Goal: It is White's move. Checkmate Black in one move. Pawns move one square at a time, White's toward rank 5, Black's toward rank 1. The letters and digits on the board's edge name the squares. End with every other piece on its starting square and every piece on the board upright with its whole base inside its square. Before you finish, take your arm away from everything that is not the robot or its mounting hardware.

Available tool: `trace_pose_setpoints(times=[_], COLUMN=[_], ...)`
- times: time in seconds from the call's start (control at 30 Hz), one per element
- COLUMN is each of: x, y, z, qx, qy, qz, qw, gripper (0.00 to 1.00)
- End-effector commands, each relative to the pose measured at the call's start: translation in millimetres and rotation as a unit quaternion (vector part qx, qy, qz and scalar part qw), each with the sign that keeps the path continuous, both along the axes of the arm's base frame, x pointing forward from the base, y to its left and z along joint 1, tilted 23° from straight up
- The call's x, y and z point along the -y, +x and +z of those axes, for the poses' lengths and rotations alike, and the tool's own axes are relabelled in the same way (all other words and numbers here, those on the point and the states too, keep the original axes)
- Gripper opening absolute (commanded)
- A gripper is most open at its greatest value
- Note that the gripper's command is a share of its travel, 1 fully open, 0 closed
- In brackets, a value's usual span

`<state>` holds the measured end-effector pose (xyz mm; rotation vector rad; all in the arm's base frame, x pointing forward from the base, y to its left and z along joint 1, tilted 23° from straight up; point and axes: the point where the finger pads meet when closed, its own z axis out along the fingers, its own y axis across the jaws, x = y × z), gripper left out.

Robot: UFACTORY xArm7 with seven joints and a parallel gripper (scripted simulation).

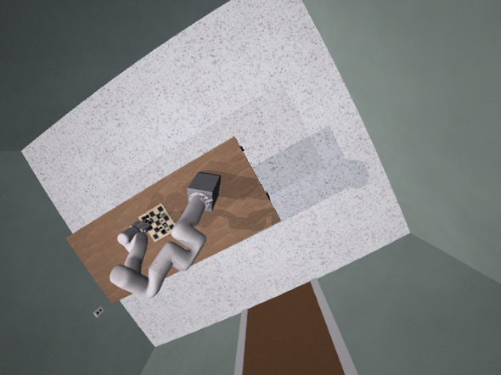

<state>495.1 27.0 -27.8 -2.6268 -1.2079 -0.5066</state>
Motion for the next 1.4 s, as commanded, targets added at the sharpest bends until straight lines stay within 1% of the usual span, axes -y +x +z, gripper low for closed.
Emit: trace_pose_setpoints(times=[0.0, 1.37], x=[1.1, -0.1], y=[1.2, 2.1], z=[1.3, -2.1], qx=[0.002, 0.002], qy=[0.0, 0.0], qz=[-0.001, -0.001], qw=[1.0, 1.0], gripper=[0.0, 0.0])
